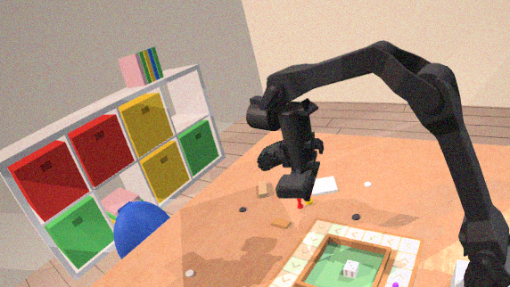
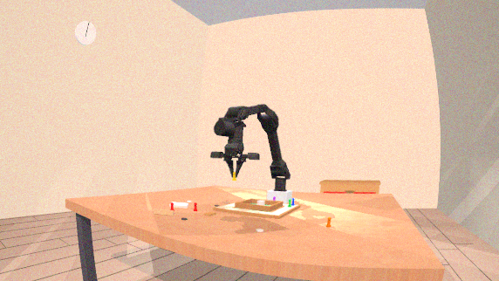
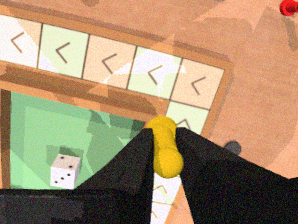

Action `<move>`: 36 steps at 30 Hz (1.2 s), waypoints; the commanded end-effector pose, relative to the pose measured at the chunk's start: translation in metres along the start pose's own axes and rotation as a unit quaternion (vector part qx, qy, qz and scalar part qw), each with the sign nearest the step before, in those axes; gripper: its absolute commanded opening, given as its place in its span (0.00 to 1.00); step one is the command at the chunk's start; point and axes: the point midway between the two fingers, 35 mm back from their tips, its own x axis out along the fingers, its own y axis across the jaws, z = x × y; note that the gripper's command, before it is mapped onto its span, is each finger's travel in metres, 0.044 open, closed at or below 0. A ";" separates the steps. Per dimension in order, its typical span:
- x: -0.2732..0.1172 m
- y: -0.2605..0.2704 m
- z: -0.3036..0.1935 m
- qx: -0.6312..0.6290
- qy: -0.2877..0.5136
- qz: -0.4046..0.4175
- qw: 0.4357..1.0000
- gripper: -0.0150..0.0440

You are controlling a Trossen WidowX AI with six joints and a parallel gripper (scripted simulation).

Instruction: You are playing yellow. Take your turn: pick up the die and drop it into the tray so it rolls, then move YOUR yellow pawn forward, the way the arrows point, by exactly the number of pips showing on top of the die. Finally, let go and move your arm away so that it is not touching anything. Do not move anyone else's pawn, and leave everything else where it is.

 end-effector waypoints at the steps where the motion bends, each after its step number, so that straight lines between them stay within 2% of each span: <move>1: -0.008 0.000 -0.001 0.002 0.001 -0.001 1.000 0.25; 22: 0.066 0.124 0.038 0.002 0.000 0.004 1.000 0.25; 29: 0.074 0.128 0.038 0.002 -0.001 0.004 1.000 0.25; 36: 0.103 0.129 0.038 0.002 0.000 0.004 1.000 0.25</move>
